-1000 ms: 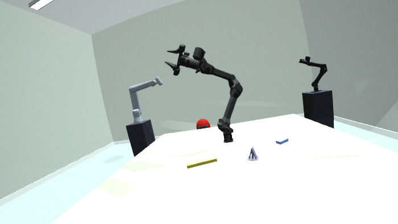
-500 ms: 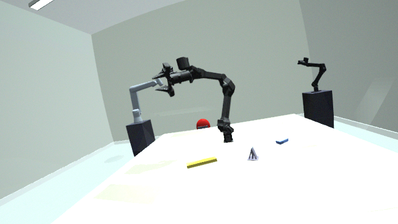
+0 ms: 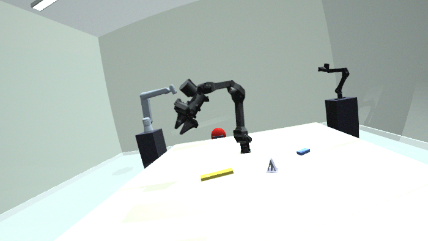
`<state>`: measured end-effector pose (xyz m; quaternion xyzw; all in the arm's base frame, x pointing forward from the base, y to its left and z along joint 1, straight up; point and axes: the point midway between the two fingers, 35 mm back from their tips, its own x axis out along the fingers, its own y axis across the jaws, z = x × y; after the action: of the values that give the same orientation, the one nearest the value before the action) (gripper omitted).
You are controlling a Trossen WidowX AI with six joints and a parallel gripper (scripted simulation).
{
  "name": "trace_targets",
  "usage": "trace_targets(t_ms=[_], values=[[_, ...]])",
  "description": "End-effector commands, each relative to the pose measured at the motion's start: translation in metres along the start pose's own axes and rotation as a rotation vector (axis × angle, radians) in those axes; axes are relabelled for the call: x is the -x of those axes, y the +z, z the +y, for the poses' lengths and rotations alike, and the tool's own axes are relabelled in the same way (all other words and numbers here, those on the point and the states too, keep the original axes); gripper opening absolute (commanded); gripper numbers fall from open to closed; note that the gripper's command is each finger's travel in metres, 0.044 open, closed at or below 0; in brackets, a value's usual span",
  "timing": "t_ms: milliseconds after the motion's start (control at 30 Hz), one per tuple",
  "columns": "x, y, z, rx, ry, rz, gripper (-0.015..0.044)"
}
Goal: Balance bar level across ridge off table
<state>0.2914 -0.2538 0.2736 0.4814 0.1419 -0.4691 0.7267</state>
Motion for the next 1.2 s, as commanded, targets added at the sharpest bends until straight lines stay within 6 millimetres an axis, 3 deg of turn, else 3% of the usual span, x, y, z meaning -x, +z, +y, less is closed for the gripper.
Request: trace_targets(t_ms=[0, 233, 500, 667, 933, 1167], values=[[-0.016, -0.038, -0.012, 0.066, -0.082, 0.129, 0.0315], [-0.031, -0.112, -0.042, 0.202, -0.262, 0.384, 0.0315], [-0.023, -0.183, -0.081, 0.361, -0.479, 0.65, 0.0315], [-0.023, -0.189, -0.086, 0.375, -0.498, 0.671, 0.0315], [-0.049, -0.208, -0.107, 0.375, -0.498, 0.671, 0.0315], [-0.054, -0.212, -0.111, 0.375, -0.498, 0.671, 0.0315]])
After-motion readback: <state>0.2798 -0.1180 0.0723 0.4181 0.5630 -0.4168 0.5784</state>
